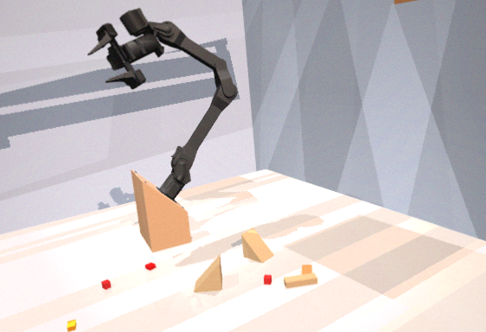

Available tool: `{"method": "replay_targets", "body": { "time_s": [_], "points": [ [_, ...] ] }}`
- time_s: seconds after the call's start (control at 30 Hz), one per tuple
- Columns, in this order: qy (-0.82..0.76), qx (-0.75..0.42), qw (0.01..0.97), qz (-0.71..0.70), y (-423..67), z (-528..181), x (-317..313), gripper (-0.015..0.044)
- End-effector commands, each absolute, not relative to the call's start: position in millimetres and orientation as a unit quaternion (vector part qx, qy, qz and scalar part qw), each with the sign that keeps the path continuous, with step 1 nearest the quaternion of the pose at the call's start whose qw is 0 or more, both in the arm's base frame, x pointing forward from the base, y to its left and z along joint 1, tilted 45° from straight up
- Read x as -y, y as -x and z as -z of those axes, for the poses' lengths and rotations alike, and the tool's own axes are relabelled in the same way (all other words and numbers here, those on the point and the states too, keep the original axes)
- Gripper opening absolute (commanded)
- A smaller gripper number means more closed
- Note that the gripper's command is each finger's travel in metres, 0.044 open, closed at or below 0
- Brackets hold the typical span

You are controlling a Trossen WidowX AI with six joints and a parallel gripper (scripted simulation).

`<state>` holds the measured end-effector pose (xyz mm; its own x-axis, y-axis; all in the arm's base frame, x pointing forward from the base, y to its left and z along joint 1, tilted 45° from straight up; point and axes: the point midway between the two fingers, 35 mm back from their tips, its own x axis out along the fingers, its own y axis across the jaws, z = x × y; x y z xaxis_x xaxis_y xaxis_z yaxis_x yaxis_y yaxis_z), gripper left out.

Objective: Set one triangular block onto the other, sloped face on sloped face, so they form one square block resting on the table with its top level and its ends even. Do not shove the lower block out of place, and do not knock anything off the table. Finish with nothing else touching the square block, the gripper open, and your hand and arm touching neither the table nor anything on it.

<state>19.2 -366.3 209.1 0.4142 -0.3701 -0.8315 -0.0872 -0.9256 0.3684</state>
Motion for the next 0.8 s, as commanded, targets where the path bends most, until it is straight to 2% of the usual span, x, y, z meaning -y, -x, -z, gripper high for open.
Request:
{"method": "replay_targets", "body": {
  "time_s": [0.0,0.13,0.37,0.6,0.77],
  "points": [
    [-0.830,0.134,0.138,0.524,-21,-209,366,0.0426],
    [-0.826,0.052,0.200,0.525,-56,-199,362,0.0440],
    [-0.746,-0.211,0.418,0.474,-162,-171,334,0.0440],
    [-0.557,-0.458,0.619,0.312,-265,-143,267,0.0440],
    [-0.384,-0.570,0.711,0.148,-320,-125,204,0.0440]
  ]
}}
